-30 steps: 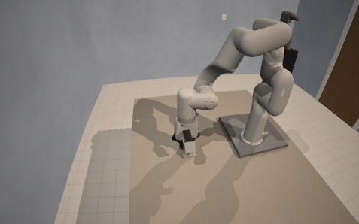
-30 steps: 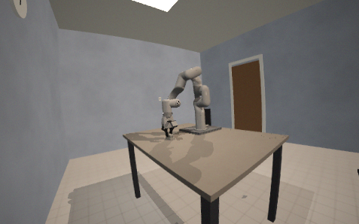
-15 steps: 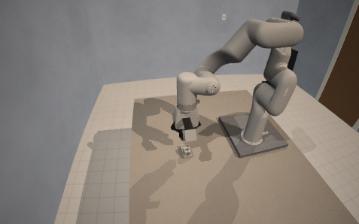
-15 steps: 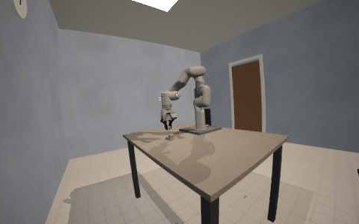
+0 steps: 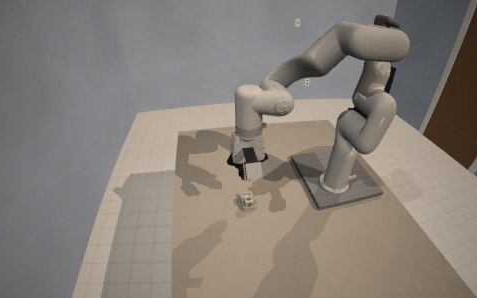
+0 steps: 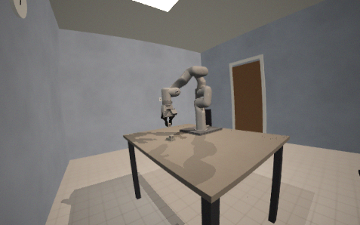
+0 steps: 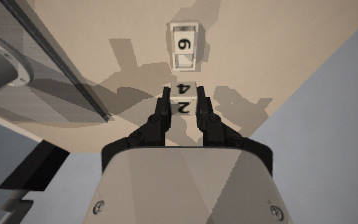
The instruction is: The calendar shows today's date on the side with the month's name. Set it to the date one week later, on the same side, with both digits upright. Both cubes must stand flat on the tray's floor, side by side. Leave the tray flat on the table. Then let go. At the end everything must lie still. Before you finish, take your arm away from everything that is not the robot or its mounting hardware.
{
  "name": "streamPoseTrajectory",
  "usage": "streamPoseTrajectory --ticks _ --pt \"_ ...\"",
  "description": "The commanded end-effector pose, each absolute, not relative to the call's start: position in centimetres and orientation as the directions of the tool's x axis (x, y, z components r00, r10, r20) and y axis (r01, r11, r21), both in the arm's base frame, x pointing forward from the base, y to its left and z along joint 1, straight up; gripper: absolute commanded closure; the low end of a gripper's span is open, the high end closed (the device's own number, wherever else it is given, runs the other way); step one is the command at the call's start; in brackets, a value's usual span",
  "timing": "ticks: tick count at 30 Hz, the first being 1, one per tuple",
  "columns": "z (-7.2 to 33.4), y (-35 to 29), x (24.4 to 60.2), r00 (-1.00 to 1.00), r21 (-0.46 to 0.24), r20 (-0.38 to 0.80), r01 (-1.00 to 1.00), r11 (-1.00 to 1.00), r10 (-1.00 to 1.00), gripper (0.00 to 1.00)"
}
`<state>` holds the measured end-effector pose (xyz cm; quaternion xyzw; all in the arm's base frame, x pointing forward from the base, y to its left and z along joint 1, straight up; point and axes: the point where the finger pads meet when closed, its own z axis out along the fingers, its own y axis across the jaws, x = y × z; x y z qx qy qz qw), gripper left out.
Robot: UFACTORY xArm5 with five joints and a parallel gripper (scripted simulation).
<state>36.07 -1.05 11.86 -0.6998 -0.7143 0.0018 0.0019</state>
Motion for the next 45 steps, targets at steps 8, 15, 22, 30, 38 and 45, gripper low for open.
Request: streamPoseTrajectory --ticks 8,15,22,30,38,45 --pt "11.9 -2.4 36.4 0.213 -0.001 0.0 0.977 -0.213 0.977 0.73" --pt "11.8 -3.5 36.5 0.406 0.0 0.0 0.914 -0.406 0.914 0.73" --pt "11.7 -4.9 36.6 0.608 0.0 0.0 0.794 -0.608 0.794 0.73" --pt "11.6 -6.1 36.6 0.759 0.0 0.0 0.651 -0.759 0.651 0.73" --pt "11.4 -7.7 36.6 0.908 0.0 0.0 0.418 -0.908 0.418 0.73" --pt "11.3 -9.0 36.5 0.978 0.0 0.0 0.211 -0.978 0.211 0.73"
